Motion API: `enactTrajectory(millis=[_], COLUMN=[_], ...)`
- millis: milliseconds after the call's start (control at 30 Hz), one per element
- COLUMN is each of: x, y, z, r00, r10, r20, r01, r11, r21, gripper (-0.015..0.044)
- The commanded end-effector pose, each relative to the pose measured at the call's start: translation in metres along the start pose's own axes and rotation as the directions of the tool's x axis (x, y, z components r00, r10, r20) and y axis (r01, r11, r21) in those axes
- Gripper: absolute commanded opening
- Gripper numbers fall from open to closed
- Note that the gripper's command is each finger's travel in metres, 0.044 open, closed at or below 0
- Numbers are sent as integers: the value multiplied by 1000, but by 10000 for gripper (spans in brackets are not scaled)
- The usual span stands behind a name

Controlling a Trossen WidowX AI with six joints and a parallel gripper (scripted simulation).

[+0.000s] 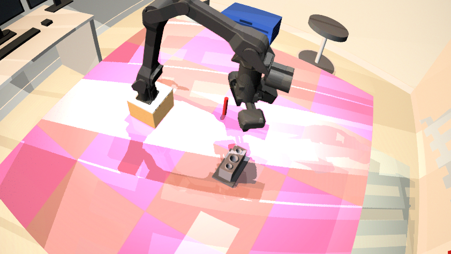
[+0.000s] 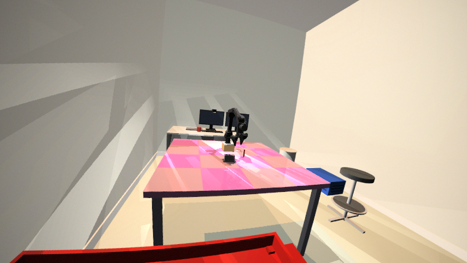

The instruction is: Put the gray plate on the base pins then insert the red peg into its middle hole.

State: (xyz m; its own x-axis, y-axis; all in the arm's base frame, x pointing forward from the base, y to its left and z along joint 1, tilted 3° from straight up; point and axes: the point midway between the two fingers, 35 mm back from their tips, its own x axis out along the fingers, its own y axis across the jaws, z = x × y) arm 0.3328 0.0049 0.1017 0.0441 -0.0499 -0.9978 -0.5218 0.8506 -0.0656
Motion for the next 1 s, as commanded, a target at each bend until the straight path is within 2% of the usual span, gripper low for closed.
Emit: enactTrajectory(millis=[0,200,500,867,967], x=[1,2,4,7,7], y=[67,89,116,139,140], z=[0,-2,-5,-12,-12], r00=[1000,1000,1000,1000,1000], r10=[15,16,16,14,14], r20=[8,4,-2,-8,-8], r01=[-17,-13,-3,9,10], r11=[792,636,333,-108,-126], r21=[611,771,943,994,992], gripper=[440,440,440,440,440])
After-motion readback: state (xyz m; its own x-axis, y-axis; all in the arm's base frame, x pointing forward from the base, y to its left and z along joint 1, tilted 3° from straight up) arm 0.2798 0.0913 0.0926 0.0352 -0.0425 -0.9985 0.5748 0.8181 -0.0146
